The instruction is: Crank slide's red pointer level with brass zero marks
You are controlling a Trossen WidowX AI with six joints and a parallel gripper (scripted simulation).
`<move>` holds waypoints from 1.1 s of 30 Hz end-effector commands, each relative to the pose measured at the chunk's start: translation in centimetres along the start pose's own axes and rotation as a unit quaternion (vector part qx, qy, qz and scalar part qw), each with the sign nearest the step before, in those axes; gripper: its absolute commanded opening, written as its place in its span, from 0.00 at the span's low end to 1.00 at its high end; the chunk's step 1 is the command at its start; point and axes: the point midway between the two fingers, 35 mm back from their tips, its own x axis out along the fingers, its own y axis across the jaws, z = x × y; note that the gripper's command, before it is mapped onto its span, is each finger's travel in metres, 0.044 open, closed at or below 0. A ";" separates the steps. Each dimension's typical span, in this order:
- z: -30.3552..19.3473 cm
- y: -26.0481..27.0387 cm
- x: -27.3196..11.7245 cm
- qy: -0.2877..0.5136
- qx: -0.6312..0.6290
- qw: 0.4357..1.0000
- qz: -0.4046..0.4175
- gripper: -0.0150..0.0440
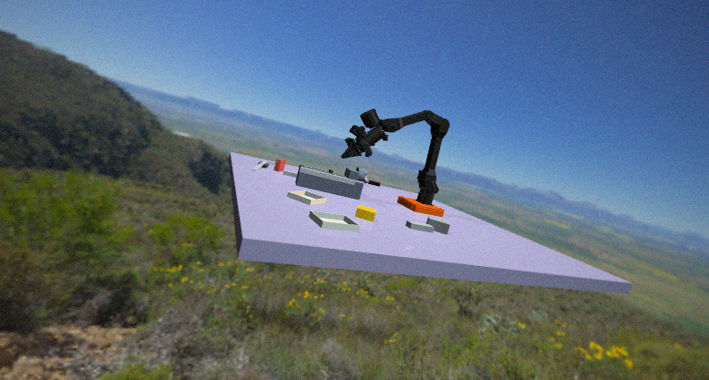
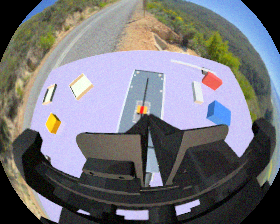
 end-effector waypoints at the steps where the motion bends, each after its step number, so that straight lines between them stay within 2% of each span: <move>1: 0.0 0.0 0.0 0.000 0.000 1.000 0.000 0.25; 10: 0.0 0.0 0.0 0.000 0.000 1.000 0.000 0.25; 27: 0.0 0.0 0.0 0.000 0.000 1.000 0.000 1.00; 28: 0.0 0.0 0.0 0.000 0.000 1.000 0.000 1.00; 33: 0.0 0.0 0.0 0.000 0.000 1.000 0.000 0.78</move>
